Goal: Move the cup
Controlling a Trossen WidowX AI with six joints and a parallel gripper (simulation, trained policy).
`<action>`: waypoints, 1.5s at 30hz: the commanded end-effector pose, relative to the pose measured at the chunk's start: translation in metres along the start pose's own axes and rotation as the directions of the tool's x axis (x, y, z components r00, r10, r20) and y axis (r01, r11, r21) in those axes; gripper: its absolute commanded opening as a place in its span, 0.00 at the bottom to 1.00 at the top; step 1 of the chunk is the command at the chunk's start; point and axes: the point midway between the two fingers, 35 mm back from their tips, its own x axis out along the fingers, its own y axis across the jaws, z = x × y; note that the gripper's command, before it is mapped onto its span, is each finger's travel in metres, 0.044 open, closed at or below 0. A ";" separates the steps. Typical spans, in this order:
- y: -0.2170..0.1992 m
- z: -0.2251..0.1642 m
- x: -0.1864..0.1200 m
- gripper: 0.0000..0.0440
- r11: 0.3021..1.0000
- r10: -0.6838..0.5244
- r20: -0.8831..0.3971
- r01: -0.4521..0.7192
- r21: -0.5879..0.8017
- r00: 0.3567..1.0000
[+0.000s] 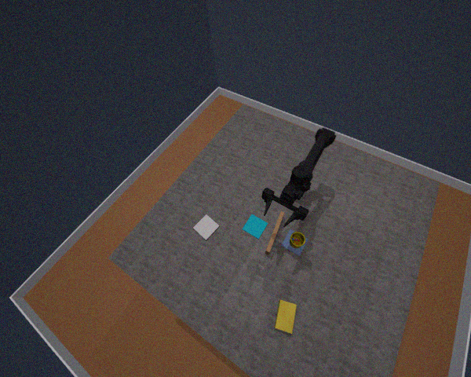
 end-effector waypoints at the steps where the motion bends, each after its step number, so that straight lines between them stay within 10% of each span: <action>1: 0.001 0.001 0.000 0.85 1.000 0.004 0.000 -0.004 0.000 1.000; 12: 0.009 0.004 0.000 0.21 0.999 0.035 -0.058 -0.033 0.037 0.998; 45: 0.058 0.007 0.010 0.32 0.911 0.190 -0.382 -0.018 0.412 0.904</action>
